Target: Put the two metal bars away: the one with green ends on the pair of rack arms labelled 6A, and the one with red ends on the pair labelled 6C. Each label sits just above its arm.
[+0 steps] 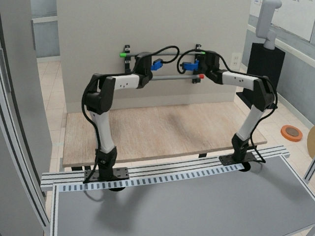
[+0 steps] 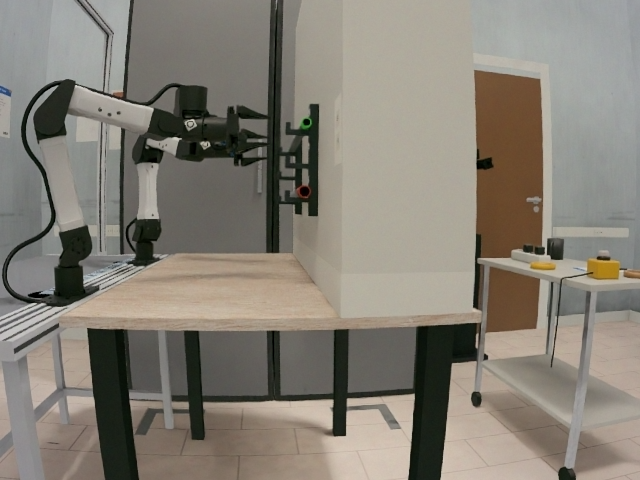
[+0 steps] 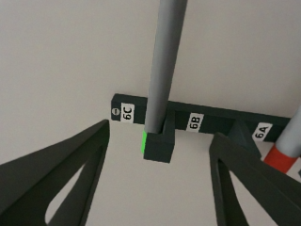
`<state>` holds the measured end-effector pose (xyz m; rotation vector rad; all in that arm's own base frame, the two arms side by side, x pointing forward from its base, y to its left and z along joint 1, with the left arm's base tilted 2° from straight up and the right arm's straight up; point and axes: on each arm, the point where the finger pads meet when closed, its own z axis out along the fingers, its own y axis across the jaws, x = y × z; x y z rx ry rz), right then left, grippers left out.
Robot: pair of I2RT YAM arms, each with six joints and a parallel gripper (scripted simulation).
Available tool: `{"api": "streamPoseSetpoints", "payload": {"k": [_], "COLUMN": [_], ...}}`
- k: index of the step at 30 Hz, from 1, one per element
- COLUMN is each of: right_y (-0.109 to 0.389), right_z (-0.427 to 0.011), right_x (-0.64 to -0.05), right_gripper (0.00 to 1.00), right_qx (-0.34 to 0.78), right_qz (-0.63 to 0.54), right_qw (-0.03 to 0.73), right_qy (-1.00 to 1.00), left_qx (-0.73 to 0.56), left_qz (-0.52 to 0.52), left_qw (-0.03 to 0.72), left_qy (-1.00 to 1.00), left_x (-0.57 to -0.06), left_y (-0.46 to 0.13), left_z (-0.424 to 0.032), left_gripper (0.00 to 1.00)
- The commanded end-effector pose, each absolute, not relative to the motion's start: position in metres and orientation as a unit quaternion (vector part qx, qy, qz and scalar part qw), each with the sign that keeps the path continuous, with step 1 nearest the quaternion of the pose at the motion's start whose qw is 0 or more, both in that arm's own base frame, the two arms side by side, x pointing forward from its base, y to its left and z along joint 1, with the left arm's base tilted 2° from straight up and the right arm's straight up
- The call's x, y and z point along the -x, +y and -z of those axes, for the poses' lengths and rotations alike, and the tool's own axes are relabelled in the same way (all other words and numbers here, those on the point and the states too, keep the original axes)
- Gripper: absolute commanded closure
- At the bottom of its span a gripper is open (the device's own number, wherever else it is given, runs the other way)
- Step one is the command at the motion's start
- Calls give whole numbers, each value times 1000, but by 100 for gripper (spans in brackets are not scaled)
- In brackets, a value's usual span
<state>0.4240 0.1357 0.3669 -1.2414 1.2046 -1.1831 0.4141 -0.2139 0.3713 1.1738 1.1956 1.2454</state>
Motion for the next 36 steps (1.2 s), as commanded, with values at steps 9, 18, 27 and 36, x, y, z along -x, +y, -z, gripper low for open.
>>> {"api": "streamPoseSetpoints", "payload": {"k": [9,18,27,36], "right_y": [138,138,139,139], "right_z": [-367,-366,-366,-366], "right_x": [-424,-424,-432,-445], "right_gripper": [36,36,36,36], "right_qx": [507,507,507,507], "right_qz": [493,493,493,493], "right_qw": [505,505,505,505], "right_qy": [494,494,494,494], "left_qx": [-495,-495,-495,-495], "left_qz": [-515,-515,-515,-515], "left_qw": [497,497,497,497], "left_qy": [494,494,494,494], "left_x": [-417,-417,-425,-437], "left_y": [-222,-222,-222,-222], "left_z": [-355,-354,-353,-353], "left_gripper": [36,36,36,36]}}
